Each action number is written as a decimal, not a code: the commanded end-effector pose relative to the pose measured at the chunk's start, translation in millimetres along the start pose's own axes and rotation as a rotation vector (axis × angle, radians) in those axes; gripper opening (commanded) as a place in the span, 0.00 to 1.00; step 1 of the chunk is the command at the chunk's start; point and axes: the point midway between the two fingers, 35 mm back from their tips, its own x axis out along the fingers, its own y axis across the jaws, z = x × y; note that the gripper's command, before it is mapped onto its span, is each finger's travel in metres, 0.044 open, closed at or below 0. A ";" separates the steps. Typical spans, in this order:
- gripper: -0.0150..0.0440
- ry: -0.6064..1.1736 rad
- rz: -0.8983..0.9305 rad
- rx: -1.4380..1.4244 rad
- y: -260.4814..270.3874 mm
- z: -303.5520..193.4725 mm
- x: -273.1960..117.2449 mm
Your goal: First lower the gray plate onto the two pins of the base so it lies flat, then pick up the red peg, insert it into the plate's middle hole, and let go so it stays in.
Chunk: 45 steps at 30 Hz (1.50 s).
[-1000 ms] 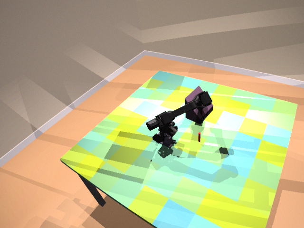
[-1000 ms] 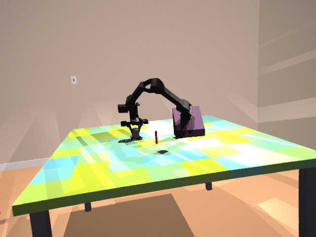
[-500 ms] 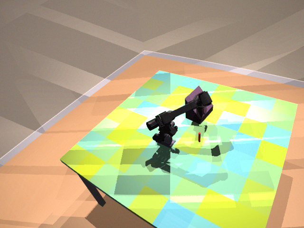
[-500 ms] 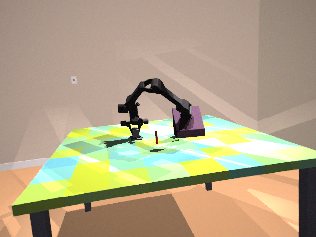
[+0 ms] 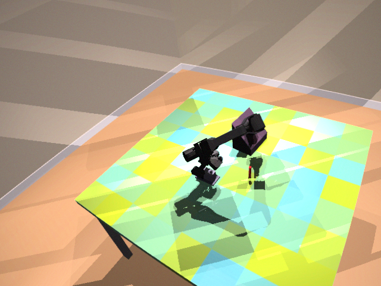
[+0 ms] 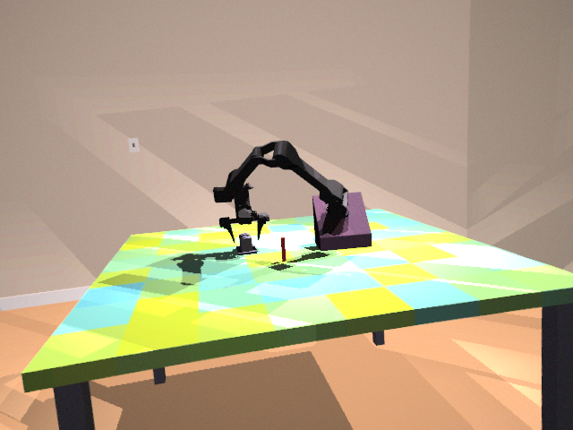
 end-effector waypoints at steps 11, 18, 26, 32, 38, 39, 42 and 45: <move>1.00 0.008 -0.018 0.000 -2.0 -5.2 -107.3; 1.00 0.007 -0.019 0.396 5.2 32.7 -112.5; 1.00 0.002 -0.021 1.102 28.2 95.3 -116.5; 1.00 -0.004 -0.020 1.630 52.9 136.4 -115.4; 1.00 -0.009 -0.017 1.983 72.9 160.7 -113.0; 1.00 -0.010 -0.016 2.040 76.3 164.4 -112.5; 1.00 -0.013 -0.013 2.212 86.9 174.8 -110.7; 1.00 -0.014 -0.010 2.386 97.9 184.6 -108.6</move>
